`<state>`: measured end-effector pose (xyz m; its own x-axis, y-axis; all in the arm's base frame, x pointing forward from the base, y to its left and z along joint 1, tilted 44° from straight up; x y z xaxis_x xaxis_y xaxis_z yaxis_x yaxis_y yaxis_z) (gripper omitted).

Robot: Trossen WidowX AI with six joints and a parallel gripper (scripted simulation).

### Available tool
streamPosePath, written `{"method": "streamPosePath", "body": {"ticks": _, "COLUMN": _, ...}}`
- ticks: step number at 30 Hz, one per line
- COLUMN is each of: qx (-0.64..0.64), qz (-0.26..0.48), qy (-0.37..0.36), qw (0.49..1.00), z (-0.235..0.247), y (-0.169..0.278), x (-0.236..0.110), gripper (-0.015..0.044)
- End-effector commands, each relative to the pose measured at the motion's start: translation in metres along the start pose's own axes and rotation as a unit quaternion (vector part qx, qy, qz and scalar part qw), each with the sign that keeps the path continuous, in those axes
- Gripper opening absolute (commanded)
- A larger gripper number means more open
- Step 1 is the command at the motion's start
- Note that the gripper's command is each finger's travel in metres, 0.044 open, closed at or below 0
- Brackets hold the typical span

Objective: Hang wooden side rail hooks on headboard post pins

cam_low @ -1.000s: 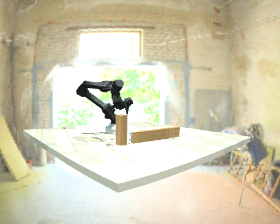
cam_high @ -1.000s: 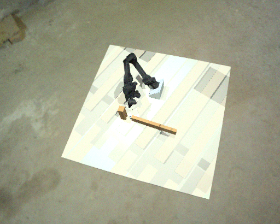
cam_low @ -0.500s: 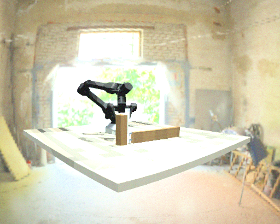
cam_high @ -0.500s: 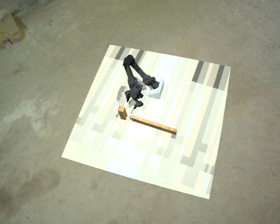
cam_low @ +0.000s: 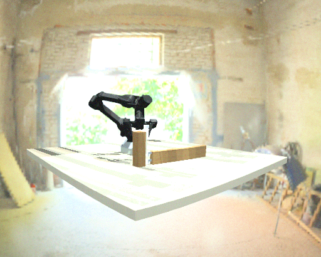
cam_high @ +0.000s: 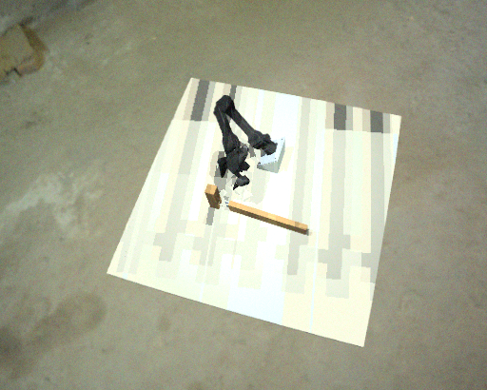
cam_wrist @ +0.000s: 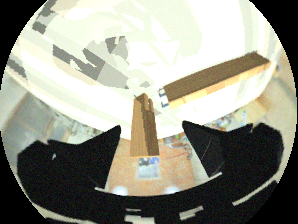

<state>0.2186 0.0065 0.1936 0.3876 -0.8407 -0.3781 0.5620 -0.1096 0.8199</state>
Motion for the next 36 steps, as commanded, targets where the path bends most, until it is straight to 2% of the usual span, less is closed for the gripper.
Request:
{"method": "streamPosePath", "body": {"ticks": 1, "qx": -0.003, "qz": 0.001, "qy": -0.002, "qw": 1.0, "z": 0.0, "y": -0.001, "x": 0.0, "gripper": 0.044}}
{"method": "streamPosePath", "body": {"ticks": 3, "qx": 0.036, "qz": 0.009, "qy": -0.001, "qw": 0.999, "z": -0.004, "y": -0.001, "x": 0.002, "gripper": 0.044}}
{"method": "streamPosePath", "body": {"ticks": 6, "qx": 0.205, "qz": 0.04, "qy": 0.007, "qw": 0.978, "z": -0.022, "y": -0.003, "x": 0.007, "gripper": 0.044}}
{"method": "streamPosePath", "body": {"ticks": 8, "qx": 0.322, "qz": 0.06, "qy": 0.016, "qw": 0.945, "z": -0.033, "y": -0.004, "x": 0.01, "gripper": 0.044}}
{"method": "streamPosePath", "body": {"ticks": 11, "qx": 0.489, "qz": 0.084, "qy": 0.034, "qw": 0.868, "z": -0.047, "y": -0.008, "x": 0.014, "gripper": 0.044}}
{"method": "streamPosePath", "body": {"ticks": 16, "qx": 0.727, "qz": 0.111, "qy": 0.073, "qw": 0.674, "z": -0.062, "y": -0.015, "x": 0.018, "gripper": 0.044}}
{"method": "streamPosePath", "body": {"ticks": 21, "qx": 0.895, "qz": 0.118, "qy": 0.115, "qw": 0.415, "z": -0.069, "y": -0.026, "x": 0.019, "gripper": 0.044}}
{"method": "streamPosePath", "body": {"ticks": 23, "qx": 0.927, "qz": 0.117, "qy": 0.124, "qw": 0.334, "z": -0.07, "y": -0.032, "x": 0.02, "gripper": 0.044}}
{"method": "streamPosePath", "body": {"ticks": 28, "qx": 0.968, "qz": 0.11, "qy": 0.144, "qw": 0.171, "z": -0.07, "y": -0.039, "x": 0.019, "gripper": 0.044}}
{"method": "streamPosePath", "body": {"ticks": 36, "qx": 0.976, "qz": 0.091, "qy": 0.171, "qw": -0.096, "z": -0.064, "y": -0.05, "x": 0.018, "gripper": 0.044}}
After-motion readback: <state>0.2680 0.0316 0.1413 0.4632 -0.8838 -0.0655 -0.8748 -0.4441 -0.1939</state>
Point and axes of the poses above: the point midway between the two fingers, 35 mm back from their tips, its own x axis out along the fingers, its own z axis across the jaws, y = z × x, the point moved 10 cm from there along -x, back along the fingers, and after that the axes turned 12 degrees about x, right-handed, at the moved point
